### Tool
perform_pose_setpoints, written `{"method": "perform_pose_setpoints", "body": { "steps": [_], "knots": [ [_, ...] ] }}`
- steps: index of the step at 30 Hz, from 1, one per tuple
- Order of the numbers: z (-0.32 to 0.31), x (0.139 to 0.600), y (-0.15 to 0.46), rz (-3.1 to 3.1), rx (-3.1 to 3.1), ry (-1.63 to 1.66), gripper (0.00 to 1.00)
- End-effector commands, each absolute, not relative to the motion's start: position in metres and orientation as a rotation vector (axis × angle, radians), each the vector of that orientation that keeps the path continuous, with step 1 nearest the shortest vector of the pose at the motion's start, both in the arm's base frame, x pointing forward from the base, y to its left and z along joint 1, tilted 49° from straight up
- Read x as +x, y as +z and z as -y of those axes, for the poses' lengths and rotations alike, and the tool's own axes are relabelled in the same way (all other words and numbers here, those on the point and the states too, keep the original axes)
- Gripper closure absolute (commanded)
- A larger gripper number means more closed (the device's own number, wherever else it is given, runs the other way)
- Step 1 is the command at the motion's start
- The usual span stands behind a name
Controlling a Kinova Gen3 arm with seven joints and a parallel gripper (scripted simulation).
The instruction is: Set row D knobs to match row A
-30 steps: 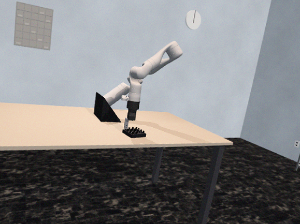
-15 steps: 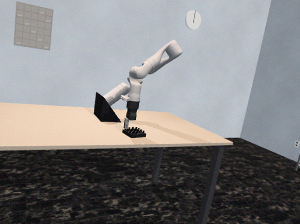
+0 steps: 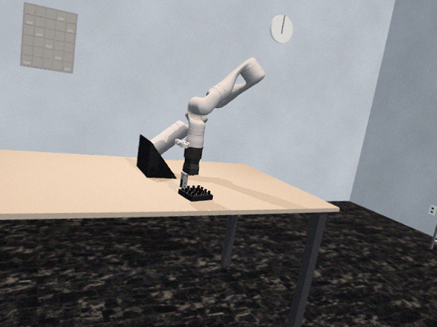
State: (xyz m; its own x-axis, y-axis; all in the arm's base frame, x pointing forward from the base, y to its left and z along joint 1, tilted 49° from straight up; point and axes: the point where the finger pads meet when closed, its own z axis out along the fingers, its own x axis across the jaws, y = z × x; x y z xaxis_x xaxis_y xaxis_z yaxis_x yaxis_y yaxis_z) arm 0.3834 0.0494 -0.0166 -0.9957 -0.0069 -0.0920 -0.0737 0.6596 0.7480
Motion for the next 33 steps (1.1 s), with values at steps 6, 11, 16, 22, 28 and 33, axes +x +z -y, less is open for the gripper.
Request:
{"method": "perform_pose_setpoints", "body": {
  "steps": [6, 11, 16, 22, 28, 33],
  "knots": [
    [-0.0489, 0.385, -0.019, -2.763, -0.161, 1.234, 0.7],
    [-0.0489, 0.3851, -0.019, -2.752, -0.195, 1.228, 0.7],
    [-0.0489, 0.3851, -0.019, -2.748, -0.209, 1.225, 0.7],
    [-0.0489, 0.3851, -0.019, -2.743, -0.225, 1.222, 0.7],
    [-0.0489, 0.3851, -0.019, -2.741, -0.23, 1.221, 0.7],
    [-0.0489, 0.3851, -0.019, -2.741, -0.23, 1.221, 0.7]
  ]
}}
